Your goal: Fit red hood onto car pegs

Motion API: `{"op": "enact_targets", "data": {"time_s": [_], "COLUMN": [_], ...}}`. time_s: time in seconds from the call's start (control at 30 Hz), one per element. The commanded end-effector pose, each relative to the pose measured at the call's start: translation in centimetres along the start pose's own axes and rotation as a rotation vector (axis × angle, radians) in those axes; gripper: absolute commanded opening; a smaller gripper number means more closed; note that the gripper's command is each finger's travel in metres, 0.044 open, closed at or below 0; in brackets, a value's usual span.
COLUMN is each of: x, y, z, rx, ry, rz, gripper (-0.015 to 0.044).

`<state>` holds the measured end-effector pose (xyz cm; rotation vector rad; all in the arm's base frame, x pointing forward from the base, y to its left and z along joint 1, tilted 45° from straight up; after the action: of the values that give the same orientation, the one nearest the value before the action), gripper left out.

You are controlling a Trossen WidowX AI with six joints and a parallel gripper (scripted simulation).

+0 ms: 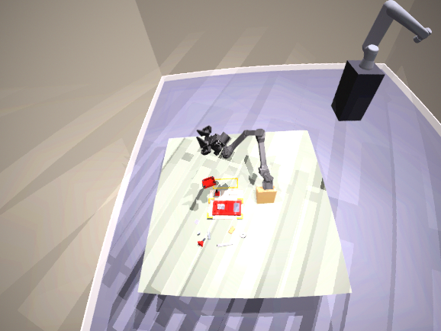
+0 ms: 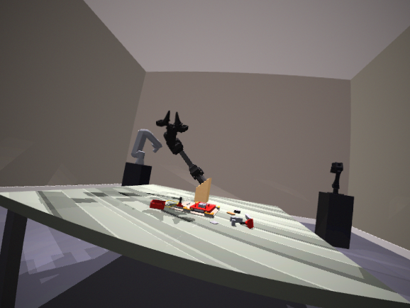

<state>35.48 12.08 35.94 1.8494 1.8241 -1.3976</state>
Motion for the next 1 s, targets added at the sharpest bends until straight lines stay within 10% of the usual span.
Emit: {"op": "enact_targets", "data": {"time_s": [0.0, 0.4, 0.97], "x": [0.0, -1.2, 1.3], "y": [0.0, 10.0, 16.4], "z": [0.0, 7.7, 28.3], "rx": [0.000, 0.588, 1.562], "ry": [0.000, 0.059, 0.006], "rz": [0.000, -0.071, -0.234], "gripper": [0.0194, 0.0440, 0.0440]}}
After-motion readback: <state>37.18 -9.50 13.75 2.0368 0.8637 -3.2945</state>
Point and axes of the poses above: the point midway between the two fingers, 35 mm back from their tips, its own z axis back along the fingers, its own x axis across the jaws, y = z × x, the point moved 5 cm from there along z, back along the fingers, and after that the axes turned 13 degrees about -z, right-handed, at the moved point
